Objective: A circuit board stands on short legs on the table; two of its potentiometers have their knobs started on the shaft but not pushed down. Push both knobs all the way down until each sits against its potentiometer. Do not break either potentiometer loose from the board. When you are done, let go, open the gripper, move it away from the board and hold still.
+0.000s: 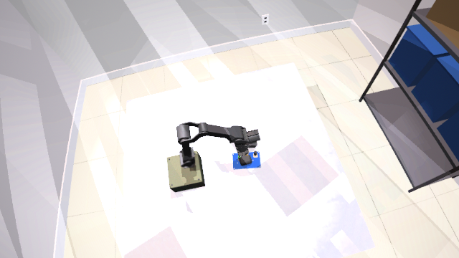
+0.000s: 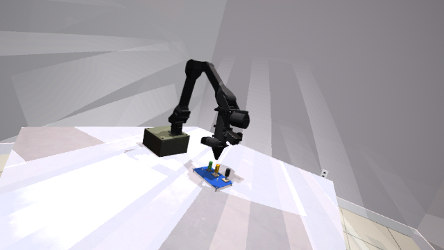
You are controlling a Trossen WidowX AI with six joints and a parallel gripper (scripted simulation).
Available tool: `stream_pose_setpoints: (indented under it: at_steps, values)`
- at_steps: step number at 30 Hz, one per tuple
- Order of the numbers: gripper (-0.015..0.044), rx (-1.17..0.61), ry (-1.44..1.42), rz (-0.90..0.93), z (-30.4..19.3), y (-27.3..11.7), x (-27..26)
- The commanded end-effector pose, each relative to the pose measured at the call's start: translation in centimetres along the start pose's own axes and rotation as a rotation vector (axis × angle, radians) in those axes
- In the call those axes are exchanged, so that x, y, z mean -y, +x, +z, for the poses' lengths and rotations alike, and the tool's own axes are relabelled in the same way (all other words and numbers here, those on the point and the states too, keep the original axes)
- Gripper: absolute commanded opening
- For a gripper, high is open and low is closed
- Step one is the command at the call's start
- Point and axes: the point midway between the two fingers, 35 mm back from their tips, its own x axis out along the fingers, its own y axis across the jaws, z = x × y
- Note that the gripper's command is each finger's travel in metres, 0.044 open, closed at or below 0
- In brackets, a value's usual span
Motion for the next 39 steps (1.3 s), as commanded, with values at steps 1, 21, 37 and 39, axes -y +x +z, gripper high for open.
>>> stream_pose_setpoints:
  at_steps: [1, 21, 37, 39]
  values:
    - [0.0000, 0.002, -0.117, -0.004, 0.2, -0.3, 0.1]
    - [0.0000, -0.016, -0.814, 0.009, 0.8, -0.9, 0.3]
    - [0.0000, -0.024, -1.372, 0.029, 1.2, -1.4, 0.4]
    - [0.0000, -0.024, -1.442, 0.032, 1.2, -1.5, 0.4]
